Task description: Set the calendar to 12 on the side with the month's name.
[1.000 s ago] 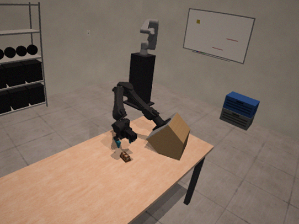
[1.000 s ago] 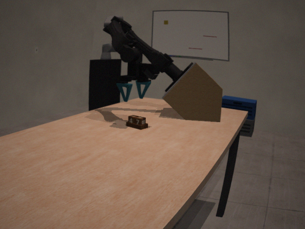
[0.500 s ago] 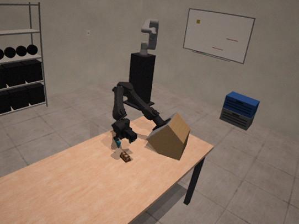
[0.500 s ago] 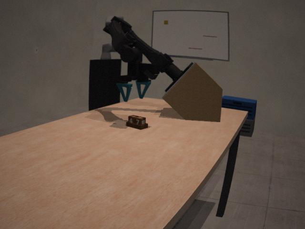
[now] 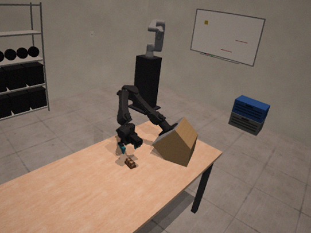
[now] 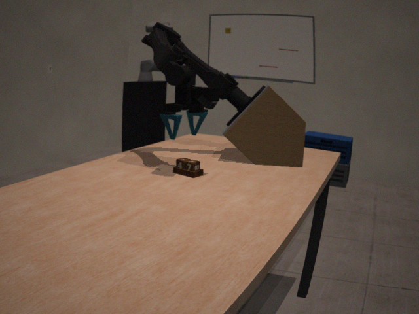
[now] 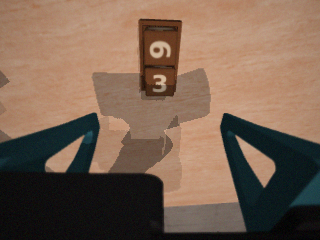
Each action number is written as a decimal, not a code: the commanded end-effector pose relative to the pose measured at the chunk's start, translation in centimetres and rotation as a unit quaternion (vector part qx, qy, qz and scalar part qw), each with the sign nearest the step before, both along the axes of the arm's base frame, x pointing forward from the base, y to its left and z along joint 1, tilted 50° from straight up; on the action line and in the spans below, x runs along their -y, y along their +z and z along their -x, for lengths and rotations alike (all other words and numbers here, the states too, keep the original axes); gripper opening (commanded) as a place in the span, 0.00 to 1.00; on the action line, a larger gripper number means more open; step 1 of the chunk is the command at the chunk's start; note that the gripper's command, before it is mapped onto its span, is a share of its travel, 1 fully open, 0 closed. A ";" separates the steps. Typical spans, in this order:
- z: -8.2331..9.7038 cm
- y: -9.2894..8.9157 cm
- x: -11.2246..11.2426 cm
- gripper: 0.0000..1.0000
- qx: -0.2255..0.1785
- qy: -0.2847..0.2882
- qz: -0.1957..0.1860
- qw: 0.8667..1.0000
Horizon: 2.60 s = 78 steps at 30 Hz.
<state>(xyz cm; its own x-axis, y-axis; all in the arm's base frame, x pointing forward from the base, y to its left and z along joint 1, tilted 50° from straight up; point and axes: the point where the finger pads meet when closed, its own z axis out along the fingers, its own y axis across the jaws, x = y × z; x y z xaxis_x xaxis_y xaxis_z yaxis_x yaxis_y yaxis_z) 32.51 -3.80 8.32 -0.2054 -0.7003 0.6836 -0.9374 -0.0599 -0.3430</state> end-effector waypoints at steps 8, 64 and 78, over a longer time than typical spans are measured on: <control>-0.8 1.2 -1.1 1.00 0.020 0.010 -0.009 1.000; 1.9 6.0 -6.9 1.00 0.013 0.009 -0.010 1.000; 1.9 6.0 -6.9 1.00 0.013 0.009 -0.010 1.000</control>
<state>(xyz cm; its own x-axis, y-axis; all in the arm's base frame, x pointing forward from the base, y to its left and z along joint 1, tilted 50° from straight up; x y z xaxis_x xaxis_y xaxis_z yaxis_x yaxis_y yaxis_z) 30.23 1.88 13.65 -0.2066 -0.6969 0.6868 -0.9366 -0.0620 -0.3447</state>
